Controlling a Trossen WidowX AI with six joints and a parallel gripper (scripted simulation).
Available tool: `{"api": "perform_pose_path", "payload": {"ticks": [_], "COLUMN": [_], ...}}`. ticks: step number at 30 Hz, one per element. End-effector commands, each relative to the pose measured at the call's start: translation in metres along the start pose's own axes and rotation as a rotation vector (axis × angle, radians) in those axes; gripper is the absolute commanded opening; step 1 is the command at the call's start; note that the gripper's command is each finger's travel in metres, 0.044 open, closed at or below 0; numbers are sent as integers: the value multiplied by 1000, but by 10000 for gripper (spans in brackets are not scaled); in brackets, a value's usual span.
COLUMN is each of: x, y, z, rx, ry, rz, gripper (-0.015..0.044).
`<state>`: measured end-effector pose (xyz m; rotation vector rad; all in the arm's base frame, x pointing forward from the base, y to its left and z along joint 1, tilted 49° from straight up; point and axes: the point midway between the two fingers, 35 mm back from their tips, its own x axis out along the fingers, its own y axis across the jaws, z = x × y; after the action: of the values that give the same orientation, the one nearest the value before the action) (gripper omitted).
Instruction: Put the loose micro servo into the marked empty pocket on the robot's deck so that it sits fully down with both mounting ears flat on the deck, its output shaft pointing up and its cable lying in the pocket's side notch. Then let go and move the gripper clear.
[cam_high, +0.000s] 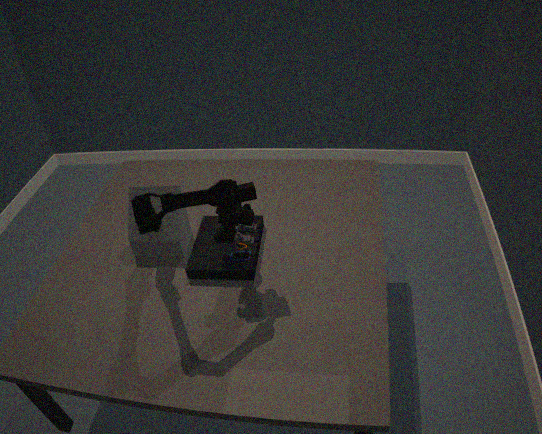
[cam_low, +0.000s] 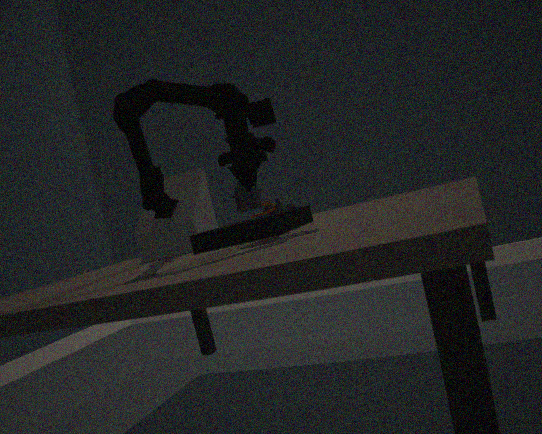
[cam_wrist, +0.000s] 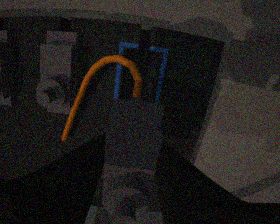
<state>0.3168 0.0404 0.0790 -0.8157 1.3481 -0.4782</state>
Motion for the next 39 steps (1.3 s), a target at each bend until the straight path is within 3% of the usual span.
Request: {"api": "perform_pose_path", "payload": {"ticks": [1, 8, 39], "x": [-3, -3, 20], "y": [-1, -1, -2], "z": [16, 35, 37], "rx": [0, 1, 2], "ry": [-12, -12, -13], "rz": [-2, -2, -4], "gripper": [0, 0, 0]}}
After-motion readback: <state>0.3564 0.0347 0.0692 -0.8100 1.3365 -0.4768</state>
